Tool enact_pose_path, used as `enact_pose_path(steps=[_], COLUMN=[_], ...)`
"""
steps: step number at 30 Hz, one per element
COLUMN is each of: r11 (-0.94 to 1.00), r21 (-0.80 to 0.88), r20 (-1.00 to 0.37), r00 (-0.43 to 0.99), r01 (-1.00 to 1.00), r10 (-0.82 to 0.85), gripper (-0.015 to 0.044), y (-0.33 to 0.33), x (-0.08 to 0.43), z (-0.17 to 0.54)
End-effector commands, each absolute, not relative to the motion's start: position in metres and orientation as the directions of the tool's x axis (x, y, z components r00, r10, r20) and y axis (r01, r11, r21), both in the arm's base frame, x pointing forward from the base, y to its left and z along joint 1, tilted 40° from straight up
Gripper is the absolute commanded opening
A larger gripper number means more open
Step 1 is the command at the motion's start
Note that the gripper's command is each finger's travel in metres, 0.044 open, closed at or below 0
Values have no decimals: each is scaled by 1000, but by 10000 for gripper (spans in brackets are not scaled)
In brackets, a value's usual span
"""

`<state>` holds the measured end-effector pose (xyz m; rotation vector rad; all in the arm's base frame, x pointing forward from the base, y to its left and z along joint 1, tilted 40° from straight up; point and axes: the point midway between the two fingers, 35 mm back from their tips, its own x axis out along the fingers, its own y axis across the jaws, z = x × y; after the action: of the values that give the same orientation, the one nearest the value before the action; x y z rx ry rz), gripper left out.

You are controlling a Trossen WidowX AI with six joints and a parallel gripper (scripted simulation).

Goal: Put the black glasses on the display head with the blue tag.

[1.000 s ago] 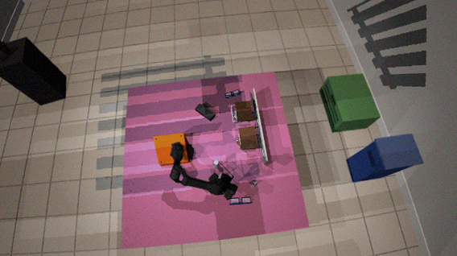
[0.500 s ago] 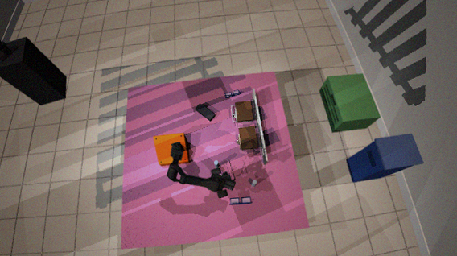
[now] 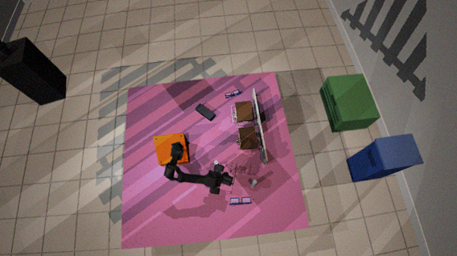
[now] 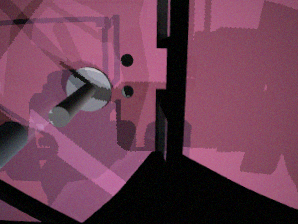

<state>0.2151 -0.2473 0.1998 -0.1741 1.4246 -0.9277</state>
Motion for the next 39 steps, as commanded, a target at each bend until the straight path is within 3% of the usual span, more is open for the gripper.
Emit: enact_pose_path(steps=[1,24,39], r11=[590,125,109], r21=[-585,-258,-246], r20=[-758,-758,-757], r00=[-119,-121,-121], r01=[556,958,963], r10=[-641,-641,-642], gripper=[0,0,0], y=[-240,-211,-243], x=[212,194,188], z=[198,170,131])
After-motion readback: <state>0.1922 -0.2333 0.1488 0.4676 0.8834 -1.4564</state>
